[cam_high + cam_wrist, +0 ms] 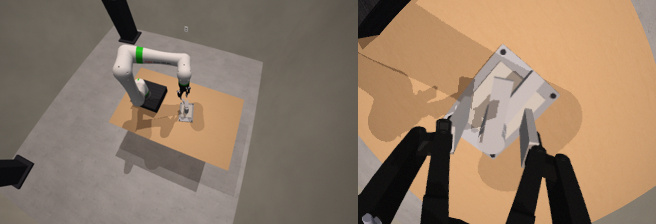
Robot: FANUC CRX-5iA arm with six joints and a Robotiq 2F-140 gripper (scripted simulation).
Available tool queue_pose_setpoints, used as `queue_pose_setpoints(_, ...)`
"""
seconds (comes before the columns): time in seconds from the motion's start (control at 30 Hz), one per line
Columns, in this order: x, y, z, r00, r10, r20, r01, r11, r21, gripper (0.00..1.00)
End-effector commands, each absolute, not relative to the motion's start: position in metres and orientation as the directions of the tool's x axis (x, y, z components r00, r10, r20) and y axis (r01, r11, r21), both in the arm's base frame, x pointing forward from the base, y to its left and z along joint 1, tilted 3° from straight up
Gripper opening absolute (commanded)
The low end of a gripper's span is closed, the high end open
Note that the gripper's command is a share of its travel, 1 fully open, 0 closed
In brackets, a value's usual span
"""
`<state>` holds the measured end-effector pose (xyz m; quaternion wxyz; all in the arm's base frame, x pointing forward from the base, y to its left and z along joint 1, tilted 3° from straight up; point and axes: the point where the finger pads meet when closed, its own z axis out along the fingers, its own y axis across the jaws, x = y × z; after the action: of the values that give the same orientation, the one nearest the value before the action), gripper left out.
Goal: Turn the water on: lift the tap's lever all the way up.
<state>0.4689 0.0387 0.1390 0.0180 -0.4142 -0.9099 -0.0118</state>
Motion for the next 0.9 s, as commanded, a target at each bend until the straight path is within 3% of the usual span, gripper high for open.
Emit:
queue_pose_setpoints(0.0, 0.469, 0.0387, 0.1392, -0.656, 0.753, 0.042, 0.754, 0.657, 0.007, 0.39)
queue_pose_setpoints(0.87, 0.4691, 0.0389, 0.1327, -0.654, 0.755, 0.043, 0.756, 0.654, 0.008, 0.39)
